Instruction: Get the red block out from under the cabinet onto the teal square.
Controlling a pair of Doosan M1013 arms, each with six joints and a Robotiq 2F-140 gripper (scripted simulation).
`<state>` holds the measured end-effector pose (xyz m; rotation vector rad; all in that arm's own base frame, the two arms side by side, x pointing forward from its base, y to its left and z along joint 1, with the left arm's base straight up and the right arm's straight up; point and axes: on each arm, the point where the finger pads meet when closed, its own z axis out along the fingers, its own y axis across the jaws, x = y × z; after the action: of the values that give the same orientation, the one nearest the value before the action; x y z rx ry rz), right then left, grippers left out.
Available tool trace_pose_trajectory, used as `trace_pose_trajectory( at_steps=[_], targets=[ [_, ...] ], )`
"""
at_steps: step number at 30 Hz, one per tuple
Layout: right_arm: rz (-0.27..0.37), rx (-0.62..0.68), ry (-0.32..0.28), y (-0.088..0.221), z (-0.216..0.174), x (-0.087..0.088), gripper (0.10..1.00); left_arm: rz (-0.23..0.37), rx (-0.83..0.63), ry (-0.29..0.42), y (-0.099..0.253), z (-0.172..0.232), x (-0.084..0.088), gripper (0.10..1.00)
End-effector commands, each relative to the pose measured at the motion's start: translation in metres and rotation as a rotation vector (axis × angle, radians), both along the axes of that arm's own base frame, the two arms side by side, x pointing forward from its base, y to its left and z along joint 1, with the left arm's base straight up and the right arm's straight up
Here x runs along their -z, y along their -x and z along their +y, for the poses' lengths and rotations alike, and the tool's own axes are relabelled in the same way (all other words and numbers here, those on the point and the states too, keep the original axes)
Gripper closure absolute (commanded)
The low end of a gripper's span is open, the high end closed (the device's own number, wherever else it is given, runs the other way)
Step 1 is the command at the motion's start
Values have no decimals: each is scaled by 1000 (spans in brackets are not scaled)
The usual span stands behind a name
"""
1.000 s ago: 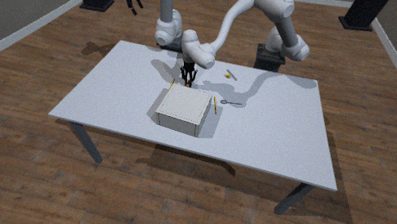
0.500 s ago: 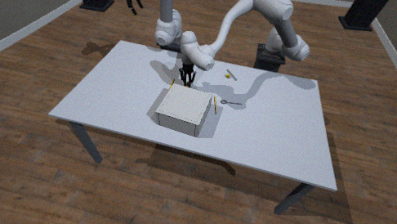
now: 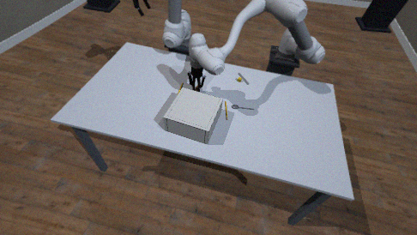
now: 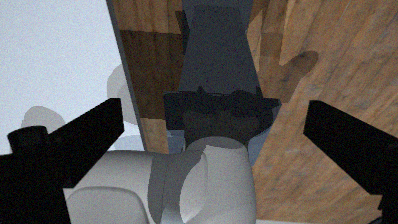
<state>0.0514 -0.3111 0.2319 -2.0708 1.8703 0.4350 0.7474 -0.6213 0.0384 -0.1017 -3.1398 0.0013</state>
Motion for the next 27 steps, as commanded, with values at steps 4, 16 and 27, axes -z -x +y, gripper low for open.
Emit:
trace_pose_trajectory(
  at_steps=[4,16,27],
  targets=[
    [7,2,6,3,1,-1,98,-1,2,-2,-5,0,0,999],
    [7,2,6,3,1,-1,98,-1,2,-1,-5,0,-1,999],
    [7,2,6,3,1,-1,98,-2,2,-1,-4,6,0,999]
  ],
)
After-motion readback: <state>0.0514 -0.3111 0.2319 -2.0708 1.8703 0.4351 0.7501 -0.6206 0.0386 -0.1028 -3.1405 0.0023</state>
